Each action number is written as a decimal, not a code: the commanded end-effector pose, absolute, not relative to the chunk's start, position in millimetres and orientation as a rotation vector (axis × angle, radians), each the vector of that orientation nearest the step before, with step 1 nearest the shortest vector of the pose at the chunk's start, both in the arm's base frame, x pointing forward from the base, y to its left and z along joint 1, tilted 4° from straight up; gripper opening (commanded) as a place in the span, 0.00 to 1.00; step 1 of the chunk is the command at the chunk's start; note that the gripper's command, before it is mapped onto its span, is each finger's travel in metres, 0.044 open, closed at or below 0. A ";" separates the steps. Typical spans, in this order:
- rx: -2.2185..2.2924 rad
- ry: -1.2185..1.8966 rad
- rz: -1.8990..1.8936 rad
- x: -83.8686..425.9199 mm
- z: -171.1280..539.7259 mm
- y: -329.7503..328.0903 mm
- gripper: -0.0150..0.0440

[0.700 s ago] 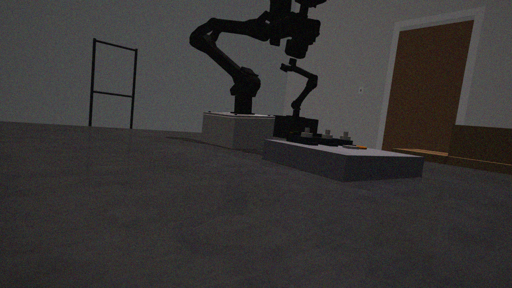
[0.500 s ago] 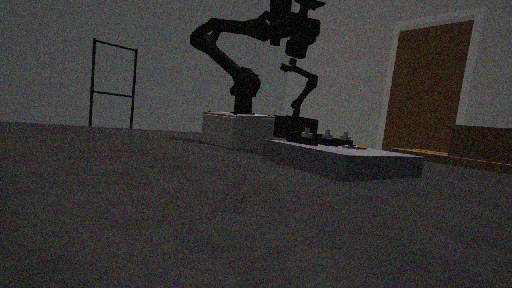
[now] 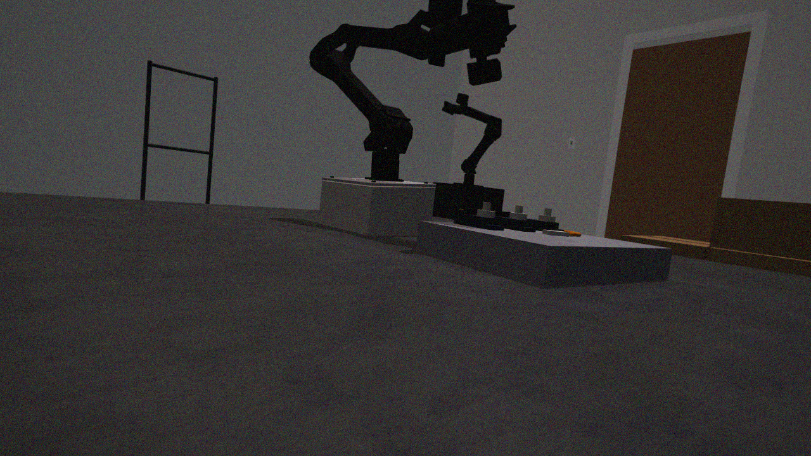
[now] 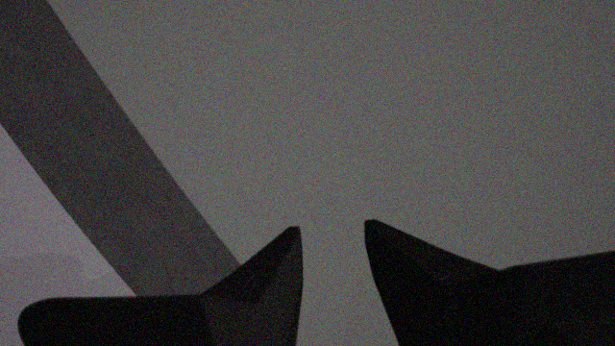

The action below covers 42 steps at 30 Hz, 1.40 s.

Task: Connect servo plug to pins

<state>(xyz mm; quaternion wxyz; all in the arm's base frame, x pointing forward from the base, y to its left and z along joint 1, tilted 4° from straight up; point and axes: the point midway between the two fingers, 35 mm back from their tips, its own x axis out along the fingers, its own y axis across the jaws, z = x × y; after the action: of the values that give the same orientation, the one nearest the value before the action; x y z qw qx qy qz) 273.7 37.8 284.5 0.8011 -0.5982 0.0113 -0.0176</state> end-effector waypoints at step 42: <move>0.202 0.100 0.005 342.3 306.8 7.2 0.45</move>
<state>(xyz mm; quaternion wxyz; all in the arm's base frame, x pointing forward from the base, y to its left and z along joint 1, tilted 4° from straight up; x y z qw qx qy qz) 331.7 3.8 312.7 0.9982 0.0558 0.0216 0.0001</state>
